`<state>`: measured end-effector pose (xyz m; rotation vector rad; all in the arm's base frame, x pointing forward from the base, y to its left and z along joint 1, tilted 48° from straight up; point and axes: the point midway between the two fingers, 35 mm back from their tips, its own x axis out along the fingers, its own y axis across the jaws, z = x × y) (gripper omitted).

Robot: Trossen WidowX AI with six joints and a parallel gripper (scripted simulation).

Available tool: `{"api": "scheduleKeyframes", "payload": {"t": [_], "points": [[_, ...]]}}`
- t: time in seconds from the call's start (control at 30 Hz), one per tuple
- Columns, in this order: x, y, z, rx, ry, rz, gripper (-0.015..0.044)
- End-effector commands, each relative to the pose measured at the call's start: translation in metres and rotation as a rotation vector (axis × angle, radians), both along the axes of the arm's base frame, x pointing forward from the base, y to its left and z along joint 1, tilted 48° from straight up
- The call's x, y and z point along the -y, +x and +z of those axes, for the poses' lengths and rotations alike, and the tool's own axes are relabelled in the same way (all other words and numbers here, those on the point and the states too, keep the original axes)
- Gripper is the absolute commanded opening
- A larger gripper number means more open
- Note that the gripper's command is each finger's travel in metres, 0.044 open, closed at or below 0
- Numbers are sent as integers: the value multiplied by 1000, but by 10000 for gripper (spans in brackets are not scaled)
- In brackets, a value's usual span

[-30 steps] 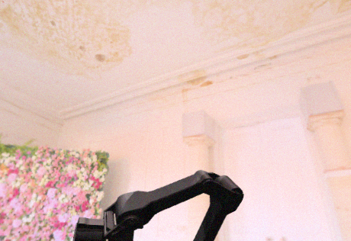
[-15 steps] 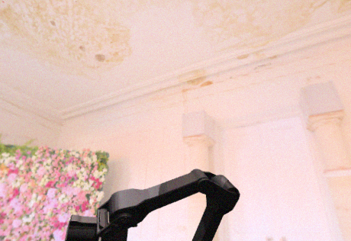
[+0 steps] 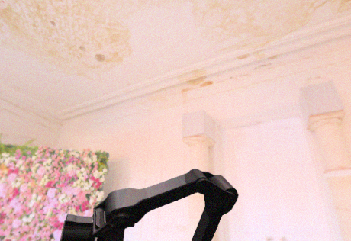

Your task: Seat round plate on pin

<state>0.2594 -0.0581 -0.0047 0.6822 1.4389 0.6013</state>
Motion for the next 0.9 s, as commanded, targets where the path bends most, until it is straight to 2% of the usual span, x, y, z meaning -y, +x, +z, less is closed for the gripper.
{"api": "scheduleKeyframes", "payload": {"t": [0.0,0.27,0.57,0.87], "points": [[0,4,0,3,1,0,0],[2,8,2,3,0,-1,0],[30,4,30,2,0,-1,0],[26,5,26,0,3,-4,0]]}}
